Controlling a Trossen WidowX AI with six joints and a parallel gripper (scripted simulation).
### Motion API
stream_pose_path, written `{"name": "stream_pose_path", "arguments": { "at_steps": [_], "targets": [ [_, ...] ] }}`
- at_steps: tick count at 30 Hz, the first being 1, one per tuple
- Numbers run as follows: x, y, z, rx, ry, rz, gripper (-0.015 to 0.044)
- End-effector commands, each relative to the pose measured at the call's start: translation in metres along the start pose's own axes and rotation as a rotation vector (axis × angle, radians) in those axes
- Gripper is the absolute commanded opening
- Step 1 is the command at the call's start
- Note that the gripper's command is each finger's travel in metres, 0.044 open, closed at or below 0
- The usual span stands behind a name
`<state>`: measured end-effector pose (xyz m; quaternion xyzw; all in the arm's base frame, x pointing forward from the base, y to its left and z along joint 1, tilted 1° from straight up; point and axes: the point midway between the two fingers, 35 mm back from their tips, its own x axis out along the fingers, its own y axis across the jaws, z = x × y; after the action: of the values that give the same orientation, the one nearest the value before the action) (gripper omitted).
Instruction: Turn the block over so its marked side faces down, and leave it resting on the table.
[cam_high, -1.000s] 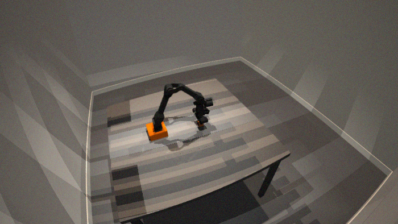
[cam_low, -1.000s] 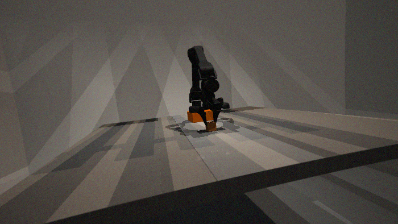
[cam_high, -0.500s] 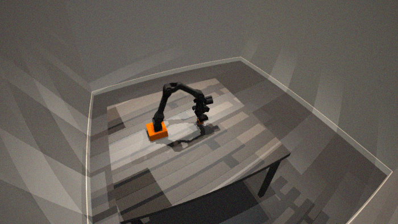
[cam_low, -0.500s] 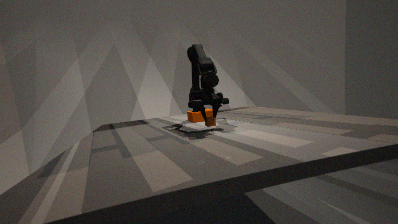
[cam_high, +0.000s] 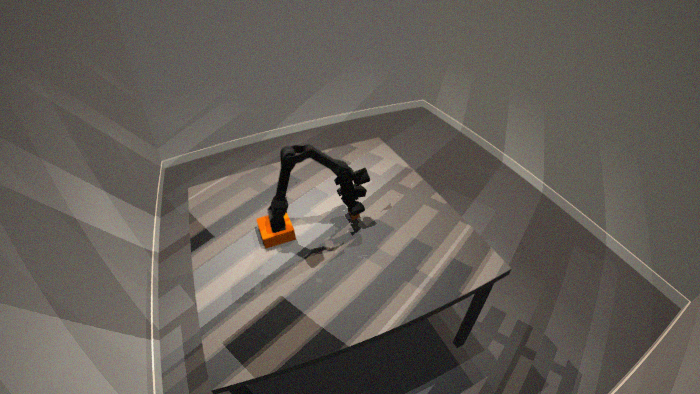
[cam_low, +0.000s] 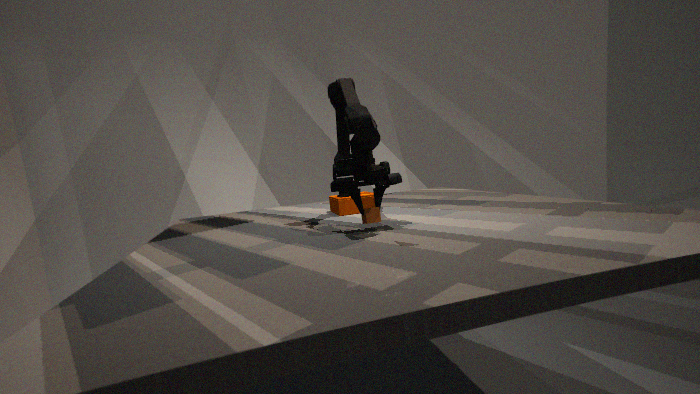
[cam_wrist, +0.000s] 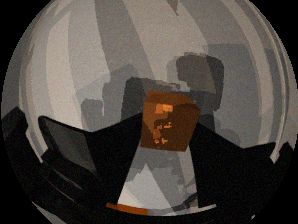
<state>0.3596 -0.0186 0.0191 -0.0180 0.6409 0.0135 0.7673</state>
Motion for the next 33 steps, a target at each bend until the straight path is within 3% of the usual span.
{"name": "stream_pose_path", "arguments": {
  "at_steps": [1,25,33],
  "targets": [
    [-0.002,0.0,0.001,0.0,-0.059,0.003,0.0],
    [-0.003,0.0,-0.005,-0.005,-0.356,0.0,0.0],
    [0.015,-0.001,0.001,-0.001,-0.462,0.002,0.0]
  ]
}}
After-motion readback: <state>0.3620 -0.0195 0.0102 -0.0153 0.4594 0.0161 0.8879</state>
